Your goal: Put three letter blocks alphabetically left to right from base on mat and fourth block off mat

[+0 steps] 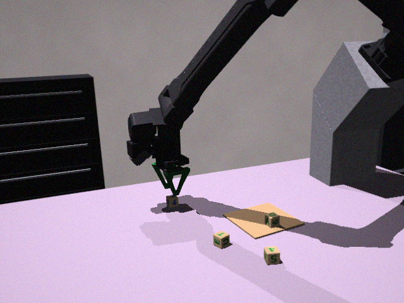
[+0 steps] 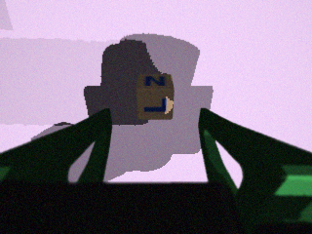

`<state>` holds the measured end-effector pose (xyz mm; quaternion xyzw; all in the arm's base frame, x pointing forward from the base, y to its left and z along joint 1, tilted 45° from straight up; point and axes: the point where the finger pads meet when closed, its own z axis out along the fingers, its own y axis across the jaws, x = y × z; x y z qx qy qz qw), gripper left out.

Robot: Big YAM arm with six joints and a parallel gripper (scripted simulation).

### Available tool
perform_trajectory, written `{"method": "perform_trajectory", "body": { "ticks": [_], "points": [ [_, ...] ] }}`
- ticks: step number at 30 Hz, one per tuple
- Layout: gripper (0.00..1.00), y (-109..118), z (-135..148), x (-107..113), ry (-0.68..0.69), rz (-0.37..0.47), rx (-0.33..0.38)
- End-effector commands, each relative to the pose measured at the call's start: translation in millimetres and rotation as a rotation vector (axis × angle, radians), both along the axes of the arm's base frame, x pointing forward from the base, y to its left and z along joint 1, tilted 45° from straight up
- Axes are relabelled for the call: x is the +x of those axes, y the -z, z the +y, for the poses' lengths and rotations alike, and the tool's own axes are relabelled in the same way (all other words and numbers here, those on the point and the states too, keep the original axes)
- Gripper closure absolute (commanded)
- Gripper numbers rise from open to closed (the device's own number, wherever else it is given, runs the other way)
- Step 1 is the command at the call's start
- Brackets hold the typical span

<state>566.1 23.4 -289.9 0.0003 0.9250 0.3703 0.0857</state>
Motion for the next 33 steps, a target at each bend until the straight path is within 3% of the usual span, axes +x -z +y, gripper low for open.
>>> {"method": "perform_trajectory", "body": {
  "ticks": [1, 19, 33],
  "points": [
    [0.4, 7.9, 7.8, -0.9, -0.016, -0.009, -0.003],
    [0.4, 9.0, 10.1, 8.5, -0.007, -0.015, -0.004],
    [0.4, 26.6, 27.3, 11.0, -0.007, -0.014, -0.003]
  ]
}}
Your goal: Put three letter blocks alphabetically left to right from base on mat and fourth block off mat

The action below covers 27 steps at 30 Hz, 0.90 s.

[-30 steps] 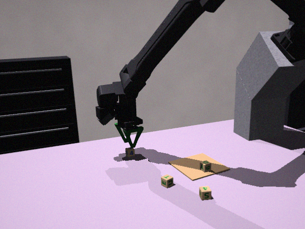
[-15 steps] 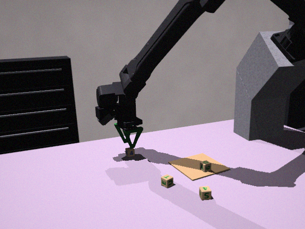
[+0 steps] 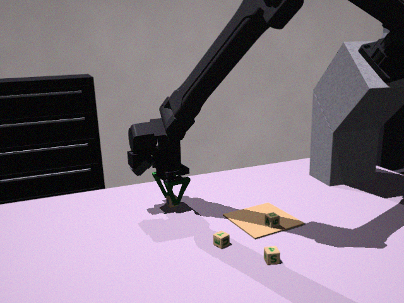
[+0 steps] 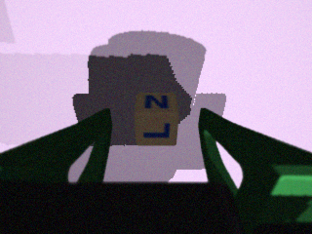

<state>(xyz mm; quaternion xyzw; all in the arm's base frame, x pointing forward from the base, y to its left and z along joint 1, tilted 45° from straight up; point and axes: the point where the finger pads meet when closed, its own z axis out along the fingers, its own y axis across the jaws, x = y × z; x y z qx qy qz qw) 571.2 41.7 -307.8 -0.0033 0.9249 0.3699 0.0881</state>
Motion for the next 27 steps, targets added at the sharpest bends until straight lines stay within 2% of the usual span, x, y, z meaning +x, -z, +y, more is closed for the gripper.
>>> {"method": "perform_trajectory", "body": {
  "ticks": [1, 22, 23, 27],
  "points": [
    [0.4, 9.4, 9.6, 6.0, -0.002, -0.006, -0.002],
    [0.4, 11.9, 11.4, 2.2, -0.004, -0.001, -0.001],
    [0.6, 11.9, 11.4, 2.2, -0.004, -0.001, -0.001],
    [0.6, 11.9, 11.4, 2.2, -0.005, -0.001, -0.001]
  ]
}}
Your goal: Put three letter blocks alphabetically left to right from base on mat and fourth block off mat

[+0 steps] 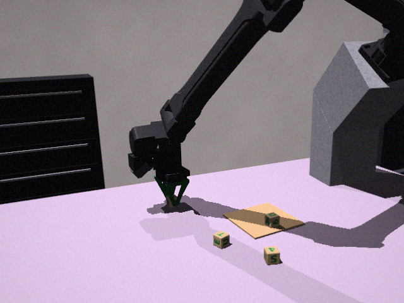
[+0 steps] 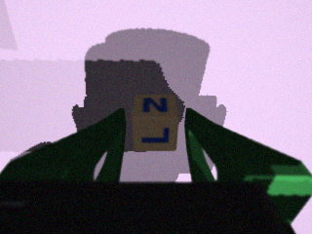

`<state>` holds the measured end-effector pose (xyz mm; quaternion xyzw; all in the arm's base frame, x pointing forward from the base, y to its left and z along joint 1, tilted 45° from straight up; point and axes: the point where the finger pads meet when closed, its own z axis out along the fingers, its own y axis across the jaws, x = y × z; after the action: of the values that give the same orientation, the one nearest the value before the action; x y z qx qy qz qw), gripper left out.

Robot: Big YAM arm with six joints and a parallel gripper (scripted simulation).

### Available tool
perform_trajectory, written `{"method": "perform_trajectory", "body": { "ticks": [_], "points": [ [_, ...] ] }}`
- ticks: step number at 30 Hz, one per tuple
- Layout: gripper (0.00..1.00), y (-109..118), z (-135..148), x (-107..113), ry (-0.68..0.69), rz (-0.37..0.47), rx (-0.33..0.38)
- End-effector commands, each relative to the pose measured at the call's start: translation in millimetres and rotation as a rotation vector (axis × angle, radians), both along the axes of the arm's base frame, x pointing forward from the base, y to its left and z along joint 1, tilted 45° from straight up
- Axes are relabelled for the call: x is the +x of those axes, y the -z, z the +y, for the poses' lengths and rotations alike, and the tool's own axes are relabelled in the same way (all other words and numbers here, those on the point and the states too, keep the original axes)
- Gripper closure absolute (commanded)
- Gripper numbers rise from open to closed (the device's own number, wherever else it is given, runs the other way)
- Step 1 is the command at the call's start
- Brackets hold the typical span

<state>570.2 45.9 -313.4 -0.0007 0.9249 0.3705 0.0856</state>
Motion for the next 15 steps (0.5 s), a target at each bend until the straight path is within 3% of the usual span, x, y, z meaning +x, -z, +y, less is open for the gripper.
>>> {"method": "perform_trajectory", "body": {
  "ticks": [1, 12, 13, 15],
  "points": [
    [0.6, 6.3, 7.2, 3.2, -0.008, -0.007, -0.003],
    [0.6, 6.3, 7.2, 3.2, -0.008, -0.007, -0.003],
    [0.79, 6.3, 7.2, 3.2, -0.008, -0.007, -0.003],
    [0.79, 6.3, 7.2, 3.2, -0.008, -0.008, -0.003]
  ]
}}
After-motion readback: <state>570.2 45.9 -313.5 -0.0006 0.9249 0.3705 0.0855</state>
